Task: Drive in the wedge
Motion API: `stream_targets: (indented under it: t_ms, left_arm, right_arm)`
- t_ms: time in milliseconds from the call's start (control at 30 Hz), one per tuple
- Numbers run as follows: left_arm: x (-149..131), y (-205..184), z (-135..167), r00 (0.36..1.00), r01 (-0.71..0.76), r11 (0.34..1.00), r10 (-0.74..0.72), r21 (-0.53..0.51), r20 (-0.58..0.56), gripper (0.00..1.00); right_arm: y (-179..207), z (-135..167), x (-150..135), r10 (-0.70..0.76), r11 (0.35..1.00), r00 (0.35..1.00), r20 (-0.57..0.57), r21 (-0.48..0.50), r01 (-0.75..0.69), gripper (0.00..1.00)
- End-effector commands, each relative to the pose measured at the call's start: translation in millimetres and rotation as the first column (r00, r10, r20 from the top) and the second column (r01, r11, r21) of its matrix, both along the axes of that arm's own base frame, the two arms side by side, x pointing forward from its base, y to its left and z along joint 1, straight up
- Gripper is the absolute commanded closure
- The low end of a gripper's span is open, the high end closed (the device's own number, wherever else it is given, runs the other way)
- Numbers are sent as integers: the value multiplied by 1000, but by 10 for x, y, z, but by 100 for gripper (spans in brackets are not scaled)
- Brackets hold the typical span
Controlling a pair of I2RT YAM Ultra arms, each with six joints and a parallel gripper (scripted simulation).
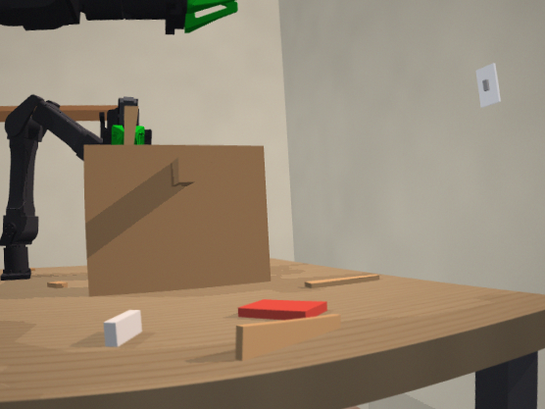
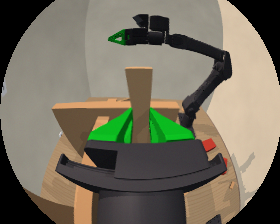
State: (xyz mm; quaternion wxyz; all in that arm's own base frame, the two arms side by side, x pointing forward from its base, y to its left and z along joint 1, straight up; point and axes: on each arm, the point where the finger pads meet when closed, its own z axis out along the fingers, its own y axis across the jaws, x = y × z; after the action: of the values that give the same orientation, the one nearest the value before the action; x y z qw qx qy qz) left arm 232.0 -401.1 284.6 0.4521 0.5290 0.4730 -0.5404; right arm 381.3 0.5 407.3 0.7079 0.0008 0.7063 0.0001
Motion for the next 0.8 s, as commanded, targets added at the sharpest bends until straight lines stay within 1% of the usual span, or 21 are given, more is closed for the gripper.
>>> stream_targets:
  t_ms: [0, 33, 67, 100, 133, 167, 233, 267, 333, 433, 467, 500, 533, 600, 767]
  left_arm:
    - [-14, 26, 59, 999, 41, 999, -40, -34, 19, 99]
    - [-2, 10, 83, 999, 43, 998, -42, -38, 25, 99]
    - [-50, 23, 130, 998, 49, 998, -47, -43, 35, 99]
    - [-44, 12, 105, 998, 48, 998, -47, -39, 30, 99]
    - [-67, 31, 233, 998, 44, 997, -41, -58, 54, 99]
    - [-62, 75, 274, 998, 27, 998, -23, -62, 61, 99]
    - [-33, 85, 169, 999, 5, 999, -4, -43, 36, 99]
    - [-31, 89, 163, 999, 4, 999, -3, -43, 37, 99]
    - [-10, 81, 230, 999, 3, 999, -1, -46, 51, 99]
    - [-7, 83, 236, 999, 2, 999, 0, -47, 53, 99]
    - [-83, 32, 169, 999, 27, 999, -26, -36, 41, 99]
    - [-121, 28, 241, 998, 35, 998, -32, -47, 55, 99]
    - [-123, 30, 243, 998, 36, 998, -33, -47, 55, 99]
    - [-70, 66, 248, 998, 24, 999, -21, -47, 57, 99]
    - [-49, 74, 226, 998, 25, 999, -22, -42, 54, 99]
  right_arm:
    - [9, 218, -31, 0, 1000, 999, 46, -7, 0, 61]
    - [9, 218, -31, 0, 1000, 999, 46, -7, 0, 61]
    - [9, 218, -31, 0, 1000, 999, 46, -7, 0, 61]
    - [9, 218, -31, 0, 1000, 999, 46, -7, 0, 61]
    - [9, 218, -31, 0, 1000, 999, 46, -7, 0, 61]
    - [9, 218, -31, 0, 1000, 999, 46, -7, 0, 61]
    - [9, 218, -31, 0, 1000, 999, 46, -7, 0, 61]
    - [9, 218, -31, 0, 1000, 999, 46, -7, 0, 58]
    - [9, 218, -31, 0, 1000, 999, 46, -7, 0, 58]
    - [9, 218, -31, 0, 1000, 999, 46, -7, 0, 58]
    - [9, 218, -31, 0, 1000, 999, 46, -7, 0, 58]
    - [9, 218, -31, 0, 1000, 999, 46, -7, 0, 58]
    - [9, 218, -31, 0, 1000, 999, 46, -7, 0, 58]
    - [9, 218, -31, 0, 1000, 999, 46, -7, 0, 58]
    - [9, 218, -31, 0, 1000, 999, 46, -7, 0, 58]
